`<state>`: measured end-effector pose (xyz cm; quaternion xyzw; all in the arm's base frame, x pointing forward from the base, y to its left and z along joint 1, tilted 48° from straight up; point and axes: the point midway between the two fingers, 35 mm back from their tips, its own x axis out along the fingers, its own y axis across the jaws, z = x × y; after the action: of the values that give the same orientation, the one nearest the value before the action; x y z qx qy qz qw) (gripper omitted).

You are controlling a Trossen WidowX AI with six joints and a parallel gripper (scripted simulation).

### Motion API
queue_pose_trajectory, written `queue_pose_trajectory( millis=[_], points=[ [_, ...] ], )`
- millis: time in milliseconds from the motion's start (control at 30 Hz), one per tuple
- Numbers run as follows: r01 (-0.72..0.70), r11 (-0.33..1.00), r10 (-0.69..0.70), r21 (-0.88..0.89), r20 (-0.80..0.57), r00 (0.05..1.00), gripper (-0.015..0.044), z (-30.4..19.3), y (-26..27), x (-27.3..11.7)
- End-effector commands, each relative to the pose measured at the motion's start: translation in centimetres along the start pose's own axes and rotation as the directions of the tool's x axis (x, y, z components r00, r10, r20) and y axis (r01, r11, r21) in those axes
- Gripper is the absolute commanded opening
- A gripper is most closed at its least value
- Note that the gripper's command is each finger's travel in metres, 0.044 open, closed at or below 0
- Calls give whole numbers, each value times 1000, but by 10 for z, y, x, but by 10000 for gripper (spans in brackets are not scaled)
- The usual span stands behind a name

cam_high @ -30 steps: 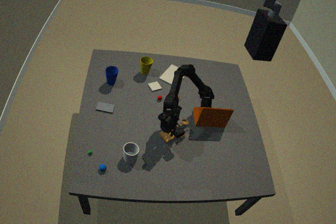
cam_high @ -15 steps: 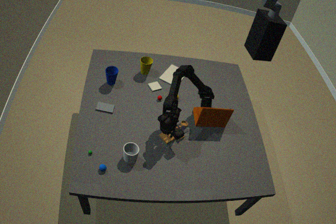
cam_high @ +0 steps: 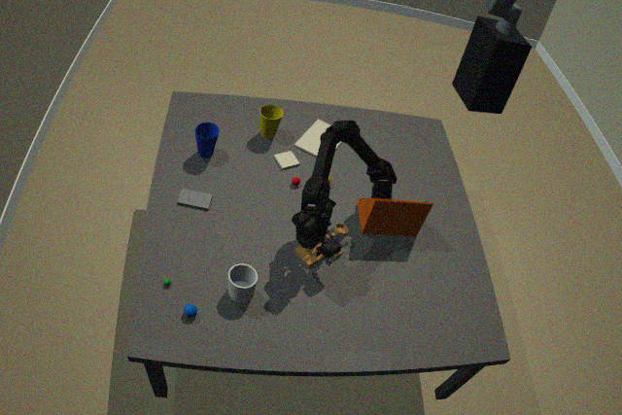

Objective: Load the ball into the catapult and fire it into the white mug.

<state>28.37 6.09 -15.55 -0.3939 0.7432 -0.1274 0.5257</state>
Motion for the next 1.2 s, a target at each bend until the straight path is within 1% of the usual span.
queue_pose_trajectory(
  millis=[0,33,167,233,300,333,567,667,733,933,1167],
  points=[
    [-2,1000,2,2,0,1000,420,2,0,-11],
    [-3,1000,3,1,1,1000,440,3,0,-24],
    [-4,1000,4,-1,1,1000,440,2,1,-90],
    [-4,1000,4,-1,1,1000,440,0,1,-100],
    [-4,1000,4,-1,1,1000,440,0,1,-100],
    [3,1000,-3,-10,12,1000,440,3,3,-86],
    [2,1000,-2,-7,2,1000,440,-2,2,-93],
    [3,1000,-3,-7,2,1000,440,-2,1,-59],
    [4,1000,-4,-6,2,1000,440,-2,1,-48],
    [4,1000,-4,-6,2,1000,440,-2,1,-47],
    [4,1000,-4,-6,2,1000,440,-1,1,-36]
  ],
)
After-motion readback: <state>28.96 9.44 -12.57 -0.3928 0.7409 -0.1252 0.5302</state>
